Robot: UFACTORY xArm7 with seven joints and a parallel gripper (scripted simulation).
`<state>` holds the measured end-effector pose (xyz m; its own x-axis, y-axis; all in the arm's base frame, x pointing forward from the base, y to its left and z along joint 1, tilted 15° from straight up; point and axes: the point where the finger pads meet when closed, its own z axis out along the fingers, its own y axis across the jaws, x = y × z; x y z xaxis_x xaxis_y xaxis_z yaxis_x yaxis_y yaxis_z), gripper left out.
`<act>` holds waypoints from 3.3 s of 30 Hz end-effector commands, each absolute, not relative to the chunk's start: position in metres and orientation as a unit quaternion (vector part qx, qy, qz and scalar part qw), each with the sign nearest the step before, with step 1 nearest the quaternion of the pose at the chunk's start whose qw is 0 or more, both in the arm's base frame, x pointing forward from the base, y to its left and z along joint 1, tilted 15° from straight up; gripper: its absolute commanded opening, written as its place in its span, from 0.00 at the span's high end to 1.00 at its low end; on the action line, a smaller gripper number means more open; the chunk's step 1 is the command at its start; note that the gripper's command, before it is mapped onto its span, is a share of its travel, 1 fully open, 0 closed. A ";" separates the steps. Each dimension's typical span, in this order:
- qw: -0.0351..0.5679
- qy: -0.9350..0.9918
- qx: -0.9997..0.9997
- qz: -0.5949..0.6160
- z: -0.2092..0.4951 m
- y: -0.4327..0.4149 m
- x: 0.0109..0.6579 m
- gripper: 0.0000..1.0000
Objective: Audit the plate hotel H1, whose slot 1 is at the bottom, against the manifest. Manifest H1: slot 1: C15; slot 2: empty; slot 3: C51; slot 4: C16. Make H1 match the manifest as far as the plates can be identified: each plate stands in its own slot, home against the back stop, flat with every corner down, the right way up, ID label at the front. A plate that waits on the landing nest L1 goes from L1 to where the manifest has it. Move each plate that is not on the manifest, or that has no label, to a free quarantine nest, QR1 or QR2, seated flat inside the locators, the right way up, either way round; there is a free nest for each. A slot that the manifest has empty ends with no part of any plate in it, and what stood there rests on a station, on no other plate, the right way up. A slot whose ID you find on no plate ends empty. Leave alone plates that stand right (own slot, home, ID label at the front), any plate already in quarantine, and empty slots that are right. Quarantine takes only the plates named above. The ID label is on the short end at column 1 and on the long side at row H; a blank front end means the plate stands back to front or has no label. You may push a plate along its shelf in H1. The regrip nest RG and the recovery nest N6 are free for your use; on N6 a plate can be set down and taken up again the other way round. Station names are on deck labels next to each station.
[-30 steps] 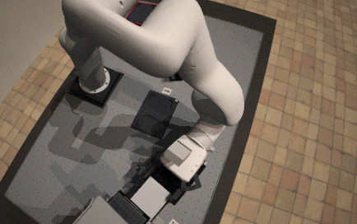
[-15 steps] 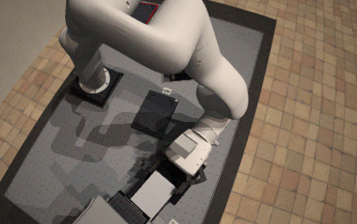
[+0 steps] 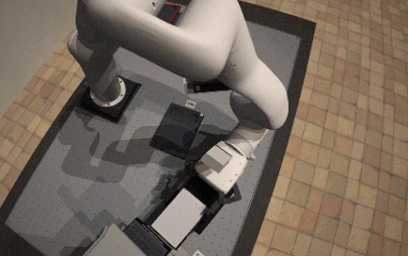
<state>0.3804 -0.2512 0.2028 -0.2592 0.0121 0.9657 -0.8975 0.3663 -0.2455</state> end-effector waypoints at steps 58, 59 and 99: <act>0.505 -0.655 0.337 0.450 0.211 -0.180 0.408 1.00; 0.505 -0.655 0.337 0.450 0.211 -0.180 0.408 1.00; 0.505 -0.655 0.337 0.450 0.183 -0.181 0.416 1.00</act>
<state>0.4148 -0.1806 0.1824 -0.2593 0.0124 0.9657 -0.8974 0.3666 -0.2456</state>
